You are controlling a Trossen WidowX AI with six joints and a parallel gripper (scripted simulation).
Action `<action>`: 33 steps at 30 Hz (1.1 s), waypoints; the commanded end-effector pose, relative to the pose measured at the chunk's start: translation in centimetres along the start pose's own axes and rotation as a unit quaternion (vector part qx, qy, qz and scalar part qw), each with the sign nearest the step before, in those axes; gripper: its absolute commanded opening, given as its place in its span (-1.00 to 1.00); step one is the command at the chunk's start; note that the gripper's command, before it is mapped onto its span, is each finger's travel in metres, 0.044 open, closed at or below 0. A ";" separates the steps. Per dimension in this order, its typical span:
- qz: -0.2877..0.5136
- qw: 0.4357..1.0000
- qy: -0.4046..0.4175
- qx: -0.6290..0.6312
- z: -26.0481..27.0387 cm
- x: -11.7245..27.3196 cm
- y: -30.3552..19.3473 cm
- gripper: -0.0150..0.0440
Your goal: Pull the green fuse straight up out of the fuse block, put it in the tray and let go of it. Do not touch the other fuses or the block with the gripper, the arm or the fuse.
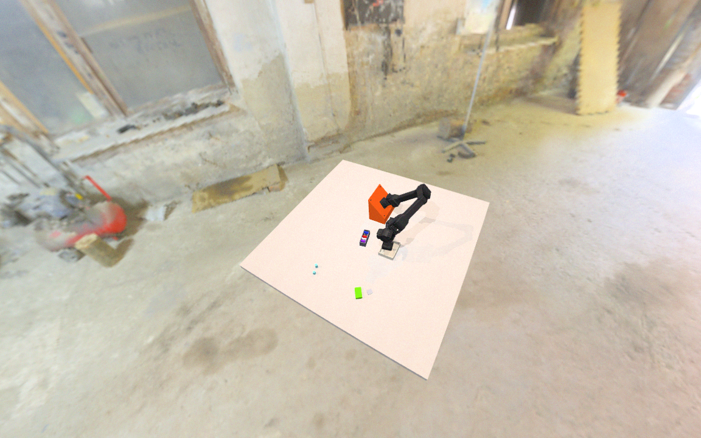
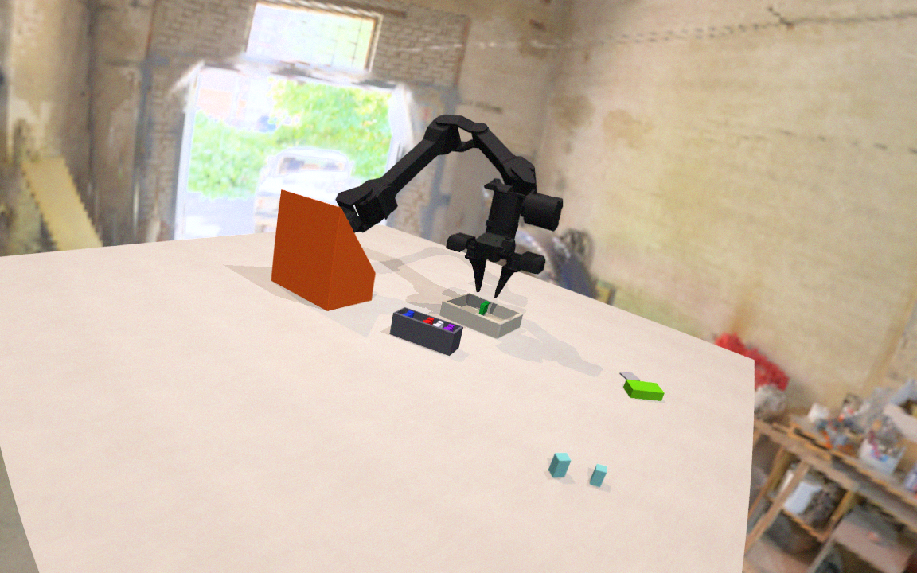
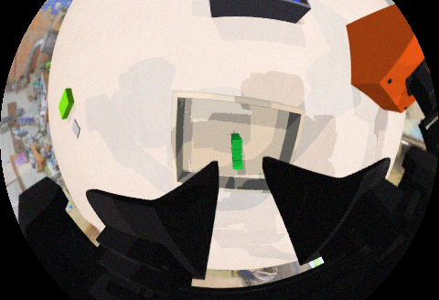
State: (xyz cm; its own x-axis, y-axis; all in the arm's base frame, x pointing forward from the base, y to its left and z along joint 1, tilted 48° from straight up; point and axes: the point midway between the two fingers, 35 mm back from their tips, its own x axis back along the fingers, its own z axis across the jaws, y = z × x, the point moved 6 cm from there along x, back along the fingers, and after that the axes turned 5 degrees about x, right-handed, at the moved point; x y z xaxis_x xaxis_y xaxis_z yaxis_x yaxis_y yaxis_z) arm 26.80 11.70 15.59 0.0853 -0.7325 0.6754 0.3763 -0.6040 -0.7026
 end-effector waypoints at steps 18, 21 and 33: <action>0.002 1.000 0.000 -0.002 -0.1 3.7 0.0 0.63; -0.001 1.000 -0.001 -0.004 -0.1 3.6 0.1 0.63; -0.001 1.000 -0.001 -0.004 -0.1 3.6 0.1 0.63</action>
State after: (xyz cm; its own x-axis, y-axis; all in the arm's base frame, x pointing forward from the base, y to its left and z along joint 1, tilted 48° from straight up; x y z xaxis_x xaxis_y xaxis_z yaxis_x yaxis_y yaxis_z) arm 27.08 8.97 17.96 0.0871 -0.7311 0.6767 0.3701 -0.6069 -0.7034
